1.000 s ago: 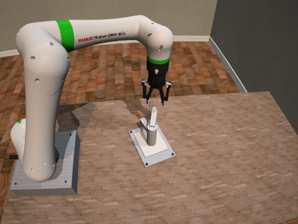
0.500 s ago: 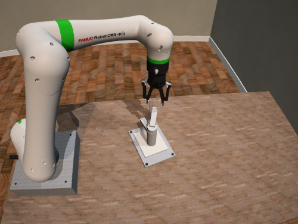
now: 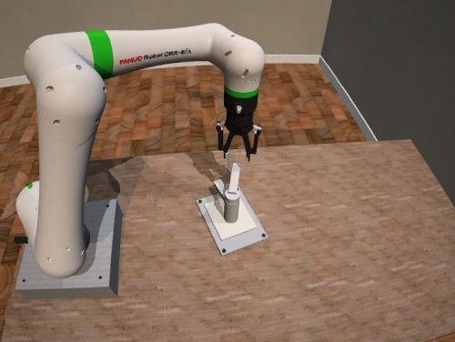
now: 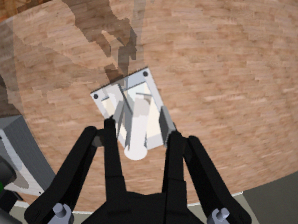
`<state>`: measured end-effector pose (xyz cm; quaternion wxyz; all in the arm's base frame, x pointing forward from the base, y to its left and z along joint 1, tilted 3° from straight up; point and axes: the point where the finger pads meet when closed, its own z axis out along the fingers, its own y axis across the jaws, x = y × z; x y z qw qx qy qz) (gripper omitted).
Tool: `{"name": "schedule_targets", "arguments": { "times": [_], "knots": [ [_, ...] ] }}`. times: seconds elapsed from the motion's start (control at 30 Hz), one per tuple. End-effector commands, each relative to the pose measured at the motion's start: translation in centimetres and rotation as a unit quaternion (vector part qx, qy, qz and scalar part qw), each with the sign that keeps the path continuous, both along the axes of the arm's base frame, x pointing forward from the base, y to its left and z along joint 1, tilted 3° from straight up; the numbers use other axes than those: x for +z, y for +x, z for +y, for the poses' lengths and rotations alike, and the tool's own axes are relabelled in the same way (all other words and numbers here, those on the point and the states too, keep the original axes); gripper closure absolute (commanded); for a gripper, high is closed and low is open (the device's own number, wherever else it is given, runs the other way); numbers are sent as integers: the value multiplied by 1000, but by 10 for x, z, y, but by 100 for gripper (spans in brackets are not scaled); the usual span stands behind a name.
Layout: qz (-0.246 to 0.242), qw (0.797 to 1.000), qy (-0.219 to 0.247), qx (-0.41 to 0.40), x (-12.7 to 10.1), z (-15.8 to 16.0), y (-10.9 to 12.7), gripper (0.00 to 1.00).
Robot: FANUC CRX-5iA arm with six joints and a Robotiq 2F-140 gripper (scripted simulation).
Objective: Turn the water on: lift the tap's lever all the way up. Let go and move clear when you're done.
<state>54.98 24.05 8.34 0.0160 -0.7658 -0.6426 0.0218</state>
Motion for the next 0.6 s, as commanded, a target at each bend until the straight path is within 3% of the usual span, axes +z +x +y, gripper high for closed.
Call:
{"name": "schedule_targets", "arguments": {
  "times": [0.0,0.57],
  "knots": [
    [0,1000,0,0,0,0,0,63],
    [0,1000,0,0,-2,0,0,63]
  ]
}}
